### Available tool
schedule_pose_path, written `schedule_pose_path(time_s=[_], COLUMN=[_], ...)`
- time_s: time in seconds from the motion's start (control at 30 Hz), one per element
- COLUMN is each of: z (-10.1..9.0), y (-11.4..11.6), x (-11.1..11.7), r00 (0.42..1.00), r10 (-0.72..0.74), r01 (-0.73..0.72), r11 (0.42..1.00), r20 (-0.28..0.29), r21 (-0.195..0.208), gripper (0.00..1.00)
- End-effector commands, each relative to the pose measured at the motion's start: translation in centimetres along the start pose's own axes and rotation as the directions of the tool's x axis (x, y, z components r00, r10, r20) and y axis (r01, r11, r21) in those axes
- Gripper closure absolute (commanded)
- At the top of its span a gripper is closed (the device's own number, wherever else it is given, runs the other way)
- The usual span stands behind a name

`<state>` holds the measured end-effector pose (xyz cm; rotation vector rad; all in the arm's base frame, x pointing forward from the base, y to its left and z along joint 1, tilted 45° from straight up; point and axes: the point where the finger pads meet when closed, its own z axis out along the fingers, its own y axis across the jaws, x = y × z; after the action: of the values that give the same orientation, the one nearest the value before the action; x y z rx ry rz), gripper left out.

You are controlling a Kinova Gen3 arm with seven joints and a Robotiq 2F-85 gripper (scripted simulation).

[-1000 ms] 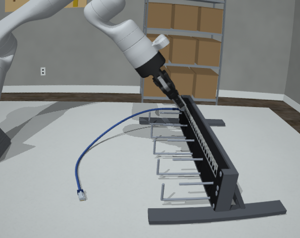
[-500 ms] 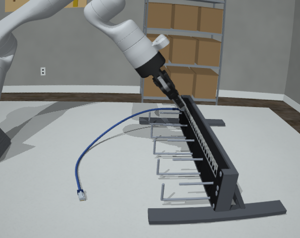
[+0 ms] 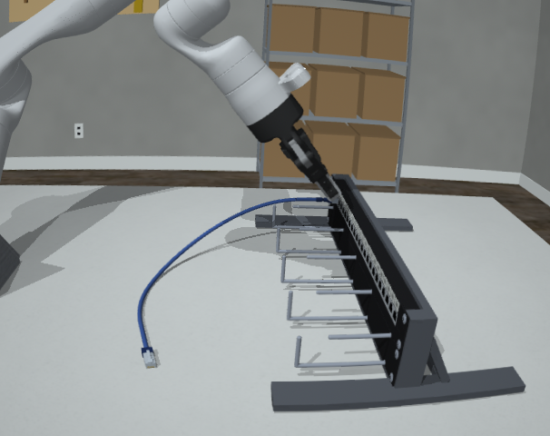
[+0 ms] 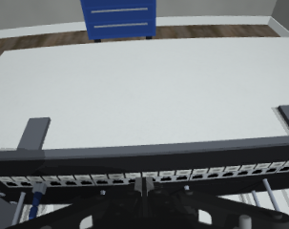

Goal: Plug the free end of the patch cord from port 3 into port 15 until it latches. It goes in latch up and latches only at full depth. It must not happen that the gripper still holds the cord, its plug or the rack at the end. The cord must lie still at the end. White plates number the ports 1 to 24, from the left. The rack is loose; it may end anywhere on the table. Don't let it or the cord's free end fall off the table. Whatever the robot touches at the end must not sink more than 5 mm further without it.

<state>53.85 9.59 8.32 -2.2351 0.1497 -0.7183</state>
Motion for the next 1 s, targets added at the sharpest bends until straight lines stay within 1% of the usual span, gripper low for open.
schedule_pose_path(time_s=[0.0, 0.4, 0.53, 0.67, 0.73, 0.97], z=[-0.1, -0.1, -0.6, -2.1, -2.1, -6.5], y=[0.0, 0.0, 0.0, 0.0, 0.0, 0.0], x=[0.1, 0.1, 0.1, 0.1, 0.1, 0.1], r00=[1.000, 1.000, 1.000, 1.000, 1.000, 1.000], r10=[0.000, 0.000, 0.000, 0.000, 0.000, 0.000], r01=[0.000, 0.000, 0.000, 0.000, 0.000, 0.000], r11=[1.000, 1.000, 1.000, 1.000, 1.000, 1.000], r20=[-0.002, -0.002, -0.002, -0.002, -0.002, -0.002], r21=[-0.001, -0.001, -0.001, -0.001, -0.001, -0.001], gripper=[1.00, 1.00, 1.00, 1.00, 1.00, 1.00])
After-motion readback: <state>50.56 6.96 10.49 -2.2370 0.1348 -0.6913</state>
